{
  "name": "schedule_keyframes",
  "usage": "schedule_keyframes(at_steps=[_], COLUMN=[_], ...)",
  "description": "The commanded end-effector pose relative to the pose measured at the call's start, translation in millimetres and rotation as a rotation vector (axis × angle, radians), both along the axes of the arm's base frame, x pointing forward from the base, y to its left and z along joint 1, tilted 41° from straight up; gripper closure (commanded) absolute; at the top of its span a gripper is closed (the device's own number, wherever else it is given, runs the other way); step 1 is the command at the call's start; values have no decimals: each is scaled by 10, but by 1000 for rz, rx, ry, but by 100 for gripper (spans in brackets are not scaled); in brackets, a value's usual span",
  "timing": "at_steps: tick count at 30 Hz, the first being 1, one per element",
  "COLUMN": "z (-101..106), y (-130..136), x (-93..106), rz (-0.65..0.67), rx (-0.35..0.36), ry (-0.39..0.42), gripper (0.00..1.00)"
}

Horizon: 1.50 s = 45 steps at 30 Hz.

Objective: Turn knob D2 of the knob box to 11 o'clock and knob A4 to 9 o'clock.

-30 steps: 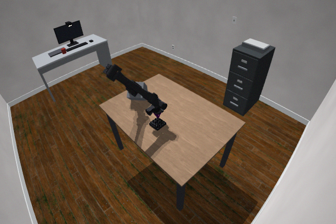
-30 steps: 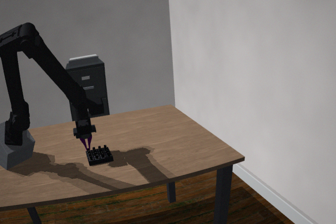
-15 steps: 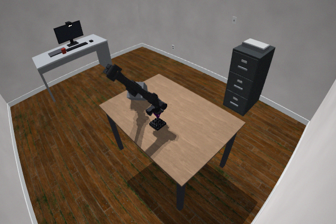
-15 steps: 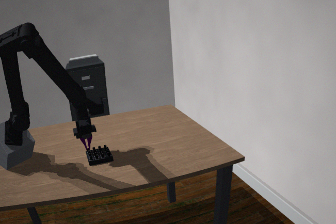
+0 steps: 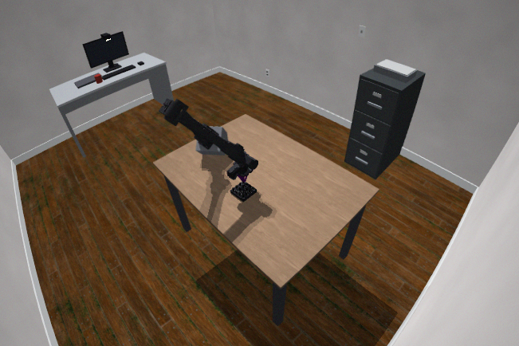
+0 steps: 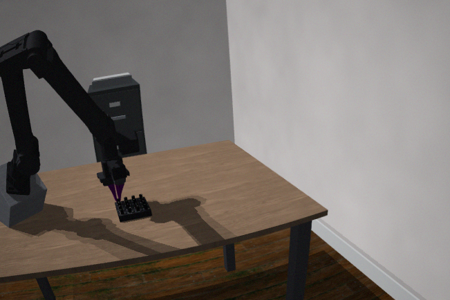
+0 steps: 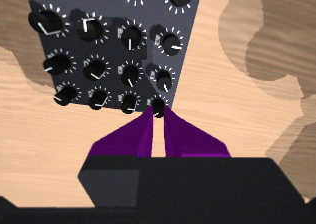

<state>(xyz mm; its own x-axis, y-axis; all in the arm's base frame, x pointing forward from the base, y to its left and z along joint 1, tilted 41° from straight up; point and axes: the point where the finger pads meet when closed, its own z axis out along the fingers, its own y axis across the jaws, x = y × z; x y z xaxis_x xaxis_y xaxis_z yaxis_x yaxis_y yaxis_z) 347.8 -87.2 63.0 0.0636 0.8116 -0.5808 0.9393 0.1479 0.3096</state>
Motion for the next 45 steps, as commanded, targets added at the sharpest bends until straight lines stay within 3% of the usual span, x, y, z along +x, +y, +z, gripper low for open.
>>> schedule_keyframes(at_steps=[1, 7, 45], z=[-3, 5, 39], y=[9, 10, 17], x=[27, 37, 83], rz=[84, 148, 798], rx=[-35, -64, -363], ry=[53, 98, 574], gripper=[93, 93, 93])
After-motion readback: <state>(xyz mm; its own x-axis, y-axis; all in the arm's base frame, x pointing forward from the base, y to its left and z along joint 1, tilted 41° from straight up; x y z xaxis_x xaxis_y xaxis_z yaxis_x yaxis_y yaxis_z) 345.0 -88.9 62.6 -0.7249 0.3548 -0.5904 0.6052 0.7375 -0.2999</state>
